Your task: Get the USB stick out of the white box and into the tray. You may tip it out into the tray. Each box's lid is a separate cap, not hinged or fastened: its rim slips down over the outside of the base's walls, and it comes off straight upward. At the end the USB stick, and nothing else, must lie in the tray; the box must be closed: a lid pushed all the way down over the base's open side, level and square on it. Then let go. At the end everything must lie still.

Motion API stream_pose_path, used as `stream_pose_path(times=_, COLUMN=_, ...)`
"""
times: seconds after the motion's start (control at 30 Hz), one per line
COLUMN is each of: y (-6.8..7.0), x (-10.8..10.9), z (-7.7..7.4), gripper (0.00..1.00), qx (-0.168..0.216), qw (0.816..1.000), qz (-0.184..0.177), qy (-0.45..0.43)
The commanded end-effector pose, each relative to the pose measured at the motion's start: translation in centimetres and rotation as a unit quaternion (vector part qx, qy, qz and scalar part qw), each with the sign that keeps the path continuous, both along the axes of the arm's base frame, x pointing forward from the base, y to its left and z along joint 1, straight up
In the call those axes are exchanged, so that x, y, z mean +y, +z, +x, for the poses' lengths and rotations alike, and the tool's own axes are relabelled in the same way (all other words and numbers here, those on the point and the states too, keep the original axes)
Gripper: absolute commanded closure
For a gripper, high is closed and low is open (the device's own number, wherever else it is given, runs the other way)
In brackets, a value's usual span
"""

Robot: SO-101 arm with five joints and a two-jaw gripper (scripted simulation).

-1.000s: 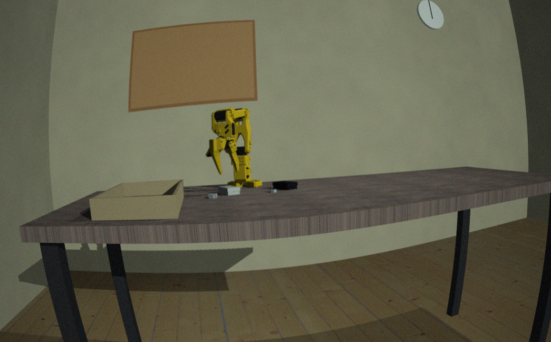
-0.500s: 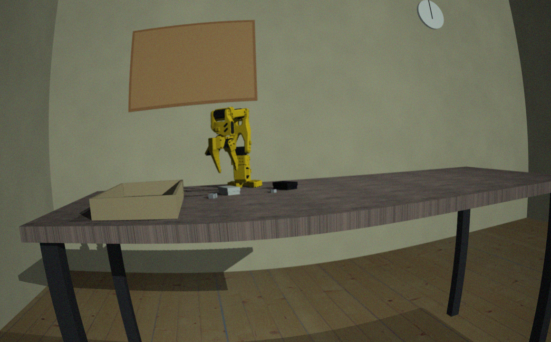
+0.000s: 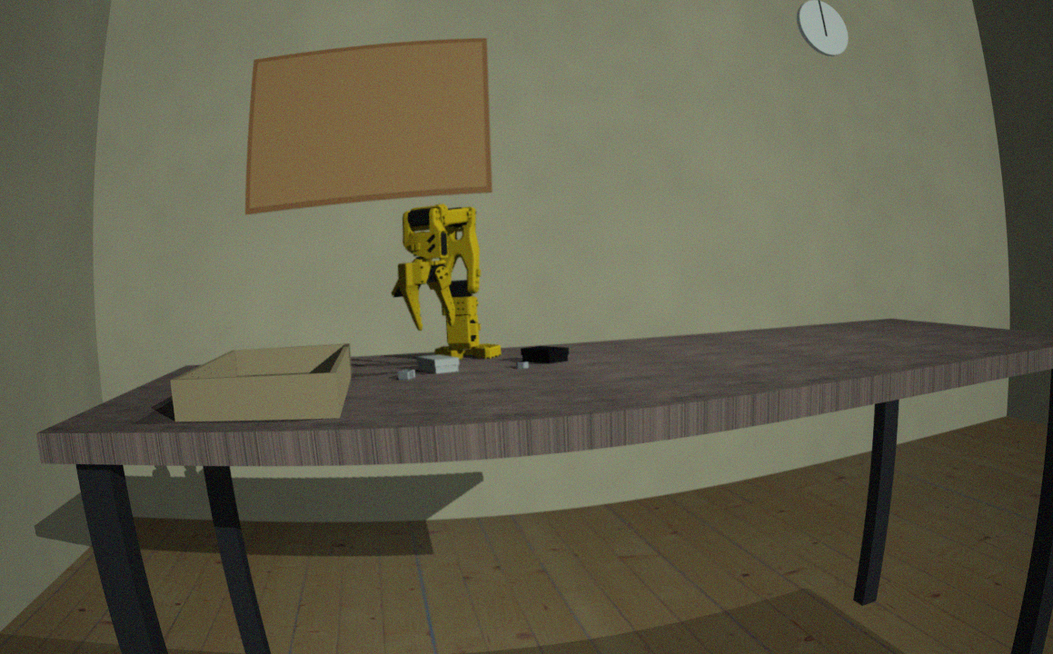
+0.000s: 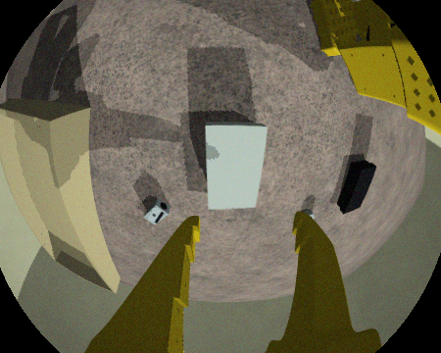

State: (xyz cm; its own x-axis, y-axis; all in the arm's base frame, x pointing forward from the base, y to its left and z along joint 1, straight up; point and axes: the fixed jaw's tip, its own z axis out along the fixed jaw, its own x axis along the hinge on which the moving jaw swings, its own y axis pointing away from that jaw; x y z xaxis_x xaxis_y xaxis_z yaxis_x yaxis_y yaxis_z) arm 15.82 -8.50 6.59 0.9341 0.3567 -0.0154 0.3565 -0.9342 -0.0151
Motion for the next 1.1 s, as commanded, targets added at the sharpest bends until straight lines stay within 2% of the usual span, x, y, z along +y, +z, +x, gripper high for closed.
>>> stream_pose_path(times=0.0, y=0.5, x=-0.3, z=0.2, gripper=0.71, qx=-0.010, qw=1.000, qz=-0.004, qy=0.001)
stream_pose_path(times=0.33, y=0.3, x=-0.3, z=0.2, gripper=0.71, qx=-0.010, qw=1.000, qz=-0.004, qy=0.001)
stream_pose_path(times=0.67, y=-0.6, x=-0.3, z=0.3, gripper=0.71, qx=-0.010, qw=1.000, qz=-0.004, qy=0.001)
stream_pose_path(times=1.07, y=-3.0, x=-0.4, z=0.4, gripper=0.71, qx=-0.010, qw=1.000, qz=-0.004, qy=0.001)
